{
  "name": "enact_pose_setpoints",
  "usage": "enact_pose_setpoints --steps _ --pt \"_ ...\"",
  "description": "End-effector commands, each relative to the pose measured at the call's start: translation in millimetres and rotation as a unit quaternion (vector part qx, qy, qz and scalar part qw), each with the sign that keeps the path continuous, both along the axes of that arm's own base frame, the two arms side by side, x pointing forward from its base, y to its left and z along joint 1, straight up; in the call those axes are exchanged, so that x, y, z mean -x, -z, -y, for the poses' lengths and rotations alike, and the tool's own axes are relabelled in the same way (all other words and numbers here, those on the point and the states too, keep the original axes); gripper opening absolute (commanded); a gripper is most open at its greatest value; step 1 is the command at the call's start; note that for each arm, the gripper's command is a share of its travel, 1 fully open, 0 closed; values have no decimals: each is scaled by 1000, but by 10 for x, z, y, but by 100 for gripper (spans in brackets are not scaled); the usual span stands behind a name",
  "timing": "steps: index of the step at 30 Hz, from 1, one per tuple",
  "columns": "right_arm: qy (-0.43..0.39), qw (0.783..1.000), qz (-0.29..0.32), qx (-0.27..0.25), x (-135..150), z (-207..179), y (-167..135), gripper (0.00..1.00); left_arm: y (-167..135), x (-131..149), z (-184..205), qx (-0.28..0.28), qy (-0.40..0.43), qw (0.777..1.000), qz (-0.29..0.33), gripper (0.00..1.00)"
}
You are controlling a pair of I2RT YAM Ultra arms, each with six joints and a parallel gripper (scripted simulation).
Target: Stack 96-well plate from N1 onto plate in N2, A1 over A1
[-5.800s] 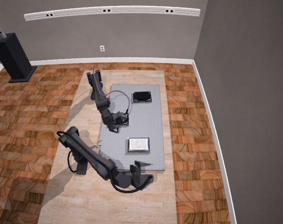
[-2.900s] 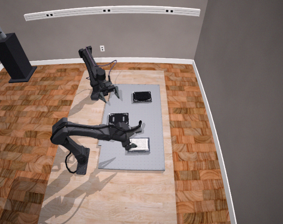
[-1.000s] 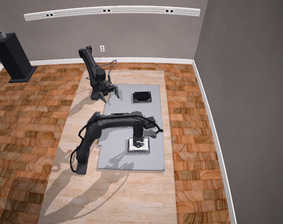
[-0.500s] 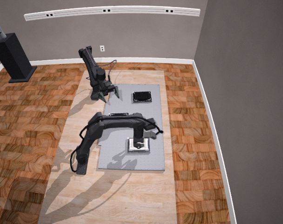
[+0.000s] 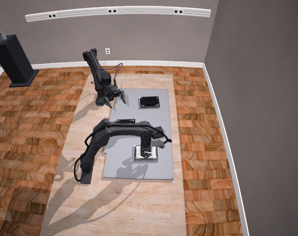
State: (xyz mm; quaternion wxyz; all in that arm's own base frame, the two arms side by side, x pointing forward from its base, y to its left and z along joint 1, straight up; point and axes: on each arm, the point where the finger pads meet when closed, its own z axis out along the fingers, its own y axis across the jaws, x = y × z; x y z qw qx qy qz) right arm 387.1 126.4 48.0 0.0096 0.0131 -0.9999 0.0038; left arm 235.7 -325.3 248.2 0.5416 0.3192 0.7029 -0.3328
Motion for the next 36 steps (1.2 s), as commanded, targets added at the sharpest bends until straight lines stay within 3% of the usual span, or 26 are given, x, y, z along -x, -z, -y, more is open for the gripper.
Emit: enact_pose_setpoints --steps 1,5,9,13,22,23,24,25,36 --pt "4 1000 16 -8 -83 12 22 100 -137 10 -27 14 2 1000 16 100" --pt "4 1000 15 -8 -82 13 76 100 -137 10 -27 14 2 1000 16 100" --pt "4 1000 25 -11 -120 1 14 91 -137 10 -27 14 2 1000 16 100" --pt "5 1000 24 -11 -92 7 3 91 -137 10 -27 14 2 1000 16 100" --pt "3 1000 24 -10 -67 -14 6 79 -137 10 -27 14 2 1000 16 100" --pt "3 1000 24 -10 -67 -14 6 67 -137 10 -27 14 2 1000 16 100" --pt "3 1000 24 -10 -67 -14 6 79 -137 10 -27 14 2 1000 16 100" --pt "3 1000 23 -9 -66 -14 -35 80 -137 10 -27 14 2 1000 16 100" --pt "4 1000 22 -9 -46 -9 -445 80 -137 10 -27 14 2 1000 16 100"
